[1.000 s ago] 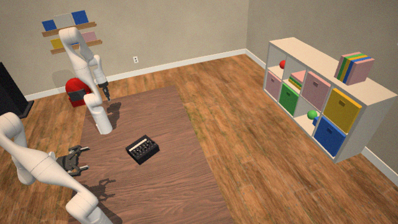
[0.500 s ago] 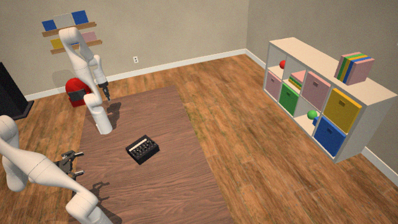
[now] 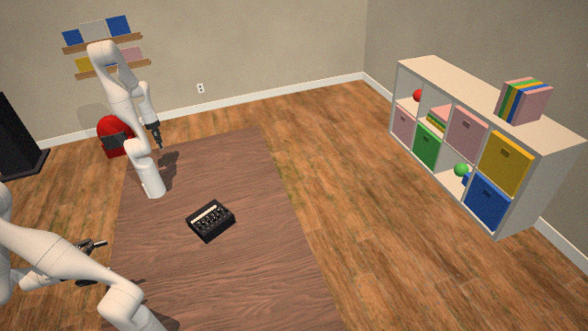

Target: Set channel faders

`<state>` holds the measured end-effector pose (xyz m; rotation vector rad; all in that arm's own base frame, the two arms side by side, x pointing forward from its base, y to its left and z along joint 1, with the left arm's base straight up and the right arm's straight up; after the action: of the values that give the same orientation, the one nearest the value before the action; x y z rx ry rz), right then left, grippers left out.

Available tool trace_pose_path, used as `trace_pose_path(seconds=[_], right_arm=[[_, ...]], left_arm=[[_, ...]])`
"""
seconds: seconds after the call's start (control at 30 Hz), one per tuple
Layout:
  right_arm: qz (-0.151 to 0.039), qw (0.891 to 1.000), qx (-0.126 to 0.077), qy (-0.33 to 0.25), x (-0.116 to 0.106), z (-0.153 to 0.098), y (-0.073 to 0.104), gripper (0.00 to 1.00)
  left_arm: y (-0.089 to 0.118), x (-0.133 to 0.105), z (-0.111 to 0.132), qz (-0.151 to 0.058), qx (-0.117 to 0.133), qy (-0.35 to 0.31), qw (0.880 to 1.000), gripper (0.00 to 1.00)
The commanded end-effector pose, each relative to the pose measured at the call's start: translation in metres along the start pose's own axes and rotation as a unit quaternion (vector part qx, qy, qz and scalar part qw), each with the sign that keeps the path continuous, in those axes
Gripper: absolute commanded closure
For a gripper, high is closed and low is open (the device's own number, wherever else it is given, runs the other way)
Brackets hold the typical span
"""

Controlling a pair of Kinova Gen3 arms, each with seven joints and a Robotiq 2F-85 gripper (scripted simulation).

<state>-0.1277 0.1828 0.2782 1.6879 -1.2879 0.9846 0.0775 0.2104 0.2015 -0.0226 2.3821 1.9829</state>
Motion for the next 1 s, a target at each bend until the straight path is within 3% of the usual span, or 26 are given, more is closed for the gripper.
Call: trace_pose_path(seconds=[0.0, 0.33, 0.4, 0.67, 0.7, 0.83, 0.87, 0.9, 0.97], right_arm=[[-0.048, 0.998, 0.028, 0.005, -0.005, 0.016, 0.028, 0.002], [-0.175, 0.980, 0.085, 0.034, -0.014, 0.074, 0.091, 0.002], [-0.175, 0.980, 0.085, 0.034, -0.014, 0.074, 0.091, 0.002], [-0.282, 0.947, 0.134, 0.079, -0.009, 0.142, 0.138, 0.002], [-0.282, 0.947, 0.134, 0.079, -0.009, 0.142, 0.138, 0.002], [-0.334, 0.923, 0.157, 0.108, -0.001, 0.181, 0.157, 0.002], [-0.334, 0.923, 0.157, 0.108, -0.001, 0.181, 0.157, 0.002], [-0.347, 0.916, 0.163, 0.116, 0.001, 0.192, 0.162, 0.002], [-0.347, 0.916, 0.163, 0.116, 0.001, 0.192, 0.162, 0.002]], left_arm=[[0.000, 0.000, 0.000, 0.000, 0.000, 0.000, 1.000, 0.002], [0.000, 0.000, 0.000, 0.000, 0.000, 0.000, 1.000, 0.002], [0.000, 0.000, 0.000, 0.000, 0.000, 0.000, 1.000, 0.002], [0.000, 0.000, 0.000, 0.000, 0.000, 0.000, 1.000, 0.002], [0.000, 0.000, 0.000, 0.000, 0.000, 0.000, 1.000, 0.002], [0.000, 0.000, 0.000, 0.000, 0.000, 0.000, 1.000, 0.002], [0.000, 0.000, 0.000, 0.000, 0.000, 0.000, 1.000, 0.002], [0.000, 0.000, 0.000, 0.000, 0.000, 0.000, 1.000, 0.002], [0.000, 0.000, 0.000, 0.000, 0.000, 0.000, 1.000, 0.002]])
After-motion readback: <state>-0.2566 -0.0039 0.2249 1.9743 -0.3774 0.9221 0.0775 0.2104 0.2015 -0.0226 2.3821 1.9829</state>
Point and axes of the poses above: on each arm, the point where the finger pads meet when closed, its own y axis back along the fingers, its own z axis across the jaws, x = y × z, the point moved 6 cm from there along y, back along the fingers, and after that the axes turned 5 degrees about -y, right-handed, at the moved point
